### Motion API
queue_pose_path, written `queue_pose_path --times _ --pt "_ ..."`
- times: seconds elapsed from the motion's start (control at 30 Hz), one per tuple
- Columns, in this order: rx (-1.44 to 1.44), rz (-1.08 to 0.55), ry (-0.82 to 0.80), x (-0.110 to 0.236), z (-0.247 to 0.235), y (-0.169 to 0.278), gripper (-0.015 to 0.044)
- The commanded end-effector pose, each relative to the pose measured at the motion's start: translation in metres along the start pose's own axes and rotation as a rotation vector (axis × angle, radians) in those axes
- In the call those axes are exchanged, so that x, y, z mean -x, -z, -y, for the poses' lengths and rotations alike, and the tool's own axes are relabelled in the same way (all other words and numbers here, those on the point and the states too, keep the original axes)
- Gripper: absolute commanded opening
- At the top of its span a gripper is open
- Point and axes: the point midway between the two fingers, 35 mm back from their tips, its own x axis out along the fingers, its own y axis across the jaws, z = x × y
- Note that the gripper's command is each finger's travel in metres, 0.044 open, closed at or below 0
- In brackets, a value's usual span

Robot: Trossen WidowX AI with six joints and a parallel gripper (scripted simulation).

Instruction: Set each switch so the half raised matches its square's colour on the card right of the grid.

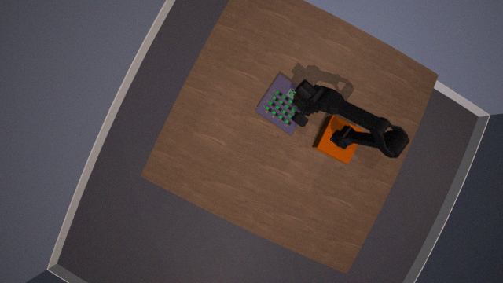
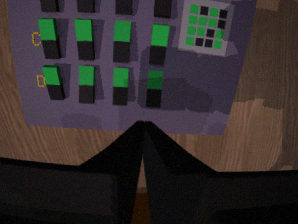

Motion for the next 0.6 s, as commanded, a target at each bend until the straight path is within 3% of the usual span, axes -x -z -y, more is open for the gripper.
queue_pose_path --times 0.0,0.17,0.57 --pt "0.013 0.0 -0.006 0.001 0.011 0.003 0.0" --pt "0.013 0.024 -0.006 -0.033 0.011 0.004 0.0" --pt "0.013 0.026 -0.006 -0.045 0.011 0.004 0.0"
